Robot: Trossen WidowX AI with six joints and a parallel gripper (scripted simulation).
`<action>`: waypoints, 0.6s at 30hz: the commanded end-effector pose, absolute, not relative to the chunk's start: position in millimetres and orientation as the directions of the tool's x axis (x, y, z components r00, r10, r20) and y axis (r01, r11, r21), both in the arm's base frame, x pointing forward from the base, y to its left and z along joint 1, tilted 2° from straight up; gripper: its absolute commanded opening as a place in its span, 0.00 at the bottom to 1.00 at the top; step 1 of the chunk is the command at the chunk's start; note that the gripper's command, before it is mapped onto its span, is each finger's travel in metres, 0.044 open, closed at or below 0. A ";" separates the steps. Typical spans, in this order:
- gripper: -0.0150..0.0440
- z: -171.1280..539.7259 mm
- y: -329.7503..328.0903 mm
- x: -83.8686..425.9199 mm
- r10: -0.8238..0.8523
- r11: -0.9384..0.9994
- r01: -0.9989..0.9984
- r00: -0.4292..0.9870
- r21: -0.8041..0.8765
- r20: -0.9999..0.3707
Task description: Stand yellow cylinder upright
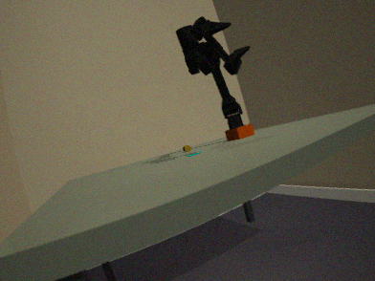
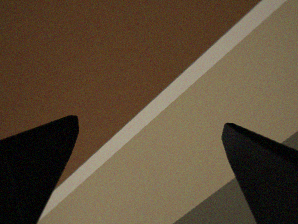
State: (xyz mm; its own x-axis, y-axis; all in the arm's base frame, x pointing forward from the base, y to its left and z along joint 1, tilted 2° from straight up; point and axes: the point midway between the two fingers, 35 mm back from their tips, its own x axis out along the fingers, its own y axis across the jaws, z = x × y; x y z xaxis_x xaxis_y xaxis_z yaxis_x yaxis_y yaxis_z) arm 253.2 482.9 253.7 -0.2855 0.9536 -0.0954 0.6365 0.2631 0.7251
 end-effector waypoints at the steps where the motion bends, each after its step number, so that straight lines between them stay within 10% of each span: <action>1: 0.89 253.3 481.5 255.6 0.956 0.259 0.630 -0.278 0.732 -0.098; 18: 0.78 202.0 290.1 414.9 0.836 0.495 -0.102 0.327 0.863 -0.440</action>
State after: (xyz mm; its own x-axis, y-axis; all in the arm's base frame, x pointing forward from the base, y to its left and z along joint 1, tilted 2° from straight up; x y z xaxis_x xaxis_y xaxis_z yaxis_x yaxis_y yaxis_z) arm 390.6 347.1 214.9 0.2006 0.9170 -0.3448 0.0702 0.3376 0.9387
